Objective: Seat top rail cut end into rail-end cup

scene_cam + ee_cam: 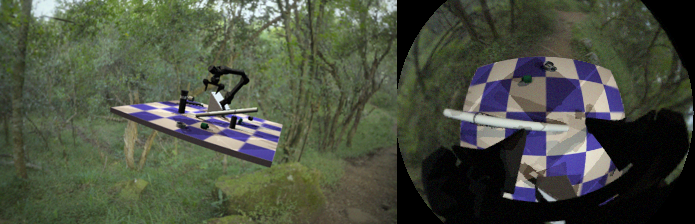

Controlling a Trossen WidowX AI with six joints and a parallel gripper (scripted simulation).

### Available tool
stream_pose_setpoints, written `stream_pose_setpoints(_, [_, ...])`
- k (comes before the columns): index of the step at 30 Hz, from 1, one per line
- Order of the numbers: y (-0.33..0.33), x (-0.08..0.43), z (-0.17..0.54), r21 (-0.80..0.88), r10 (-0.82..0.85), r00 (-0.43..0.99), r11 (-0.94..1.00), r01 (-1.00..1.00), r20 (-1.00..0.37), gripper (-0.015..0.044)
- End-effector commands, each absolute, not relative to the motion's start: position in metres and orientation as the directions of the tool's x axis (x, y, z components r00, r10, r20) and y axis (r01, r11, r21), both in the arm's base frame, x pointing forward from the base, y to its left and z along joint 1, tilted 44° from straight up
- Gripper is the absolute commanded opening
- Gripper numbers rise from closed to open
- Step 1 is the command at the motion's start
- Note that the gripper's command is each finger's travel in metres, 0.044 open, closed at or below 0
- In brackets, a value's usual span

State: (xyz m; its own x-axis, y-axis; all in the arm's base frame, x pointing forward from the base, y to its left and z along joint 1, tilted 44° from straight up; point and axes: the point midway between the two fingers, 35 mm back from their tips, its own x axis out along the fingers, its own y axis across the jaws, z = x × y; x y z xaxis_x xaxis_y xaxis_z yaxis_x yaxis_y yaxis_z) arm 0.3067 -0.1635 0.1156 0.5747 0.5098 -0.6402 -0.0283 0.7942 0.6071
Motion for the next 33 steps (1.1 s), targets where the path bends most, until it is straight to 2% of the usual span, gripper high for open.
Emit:
stream_pose_setpoints(1, [-0.144,0.319,0.105,0.479,0.568,0.478,0.823,-0.305,-0.67,0.044])
stream_pose_setpoints(5, [-0.121,0.331,0.094,0.301,0.619,0.358,0.709,-0.638,-0.698,0.044])
stream_pose_setpoints(11, [-0.087,0.343,0.078,0.041,0.667,0.171,0.29,-0.956,-0.725,0.044])
stream_pose_setpoints(13, [-0.083,0.344,0.077,0.012,0.67,0.149,0.23,-0.973,-0.727,0.044])
stream_pose_setpoints(33, [-0.07,0.347,0.062,0.013,0.669,0.149,0.231,-0.973,-0.728,0.044])
